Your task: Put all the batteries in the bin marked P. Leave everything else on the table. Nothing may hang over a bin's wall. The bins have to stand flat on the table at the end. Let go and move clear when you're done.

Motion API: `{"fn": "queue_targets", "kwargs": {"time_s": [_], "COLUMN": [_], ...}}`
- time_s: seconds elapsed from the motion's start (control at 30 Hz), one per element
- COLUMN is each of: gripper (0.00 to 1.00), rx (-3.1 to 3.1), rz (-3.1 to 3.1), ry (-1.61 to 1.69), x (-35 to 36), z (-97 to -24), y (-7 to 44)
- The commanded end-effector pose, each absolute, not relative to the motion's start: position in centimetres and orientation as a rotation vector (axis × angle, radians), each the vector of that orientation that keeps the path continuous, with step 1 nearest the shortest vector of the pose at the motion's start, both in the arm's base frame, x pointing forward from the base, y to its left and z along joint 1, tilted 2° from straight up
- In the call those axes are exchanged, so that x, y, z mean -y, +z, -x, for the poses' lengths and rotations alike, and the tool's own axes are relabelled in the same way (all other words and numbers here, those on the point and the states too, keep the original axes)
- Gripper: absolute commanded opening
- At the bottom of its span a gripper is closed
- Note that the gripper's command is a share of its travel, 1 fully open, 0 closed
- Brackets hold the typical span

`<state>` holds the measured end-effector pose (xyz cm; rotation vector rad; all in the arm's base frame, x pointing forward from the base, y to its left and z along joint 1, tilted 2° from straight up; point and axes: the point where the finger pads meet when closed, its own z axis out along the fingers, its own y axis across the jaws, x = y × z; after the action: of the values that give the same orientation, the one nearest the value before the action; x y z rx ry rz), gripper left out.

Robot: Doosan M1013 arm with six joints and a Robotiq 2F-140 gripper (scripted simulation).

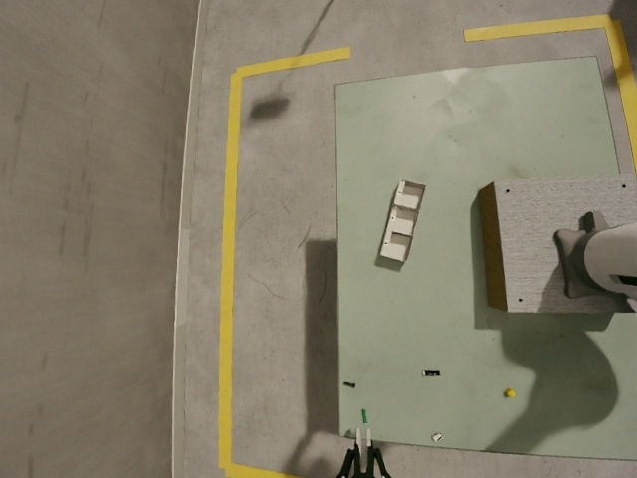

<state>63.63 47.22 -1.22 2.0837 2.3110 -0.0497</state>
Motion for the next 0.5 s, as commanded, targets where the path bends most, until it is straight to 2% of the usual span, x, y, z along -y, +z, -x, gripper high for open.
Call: {"fn": "queue_targets", "kwargs": {"time_s": [0.0,0.47], "gripper": [0.23,0.23], "rx": [-2.311,-2.311], "rz": [-2.084,-2.084], "ry": [-0.047,-0.047], "x": [-47.08,-46.75], "z": [-63.61,-63.49], "y": [-1.11,-1.09]}}
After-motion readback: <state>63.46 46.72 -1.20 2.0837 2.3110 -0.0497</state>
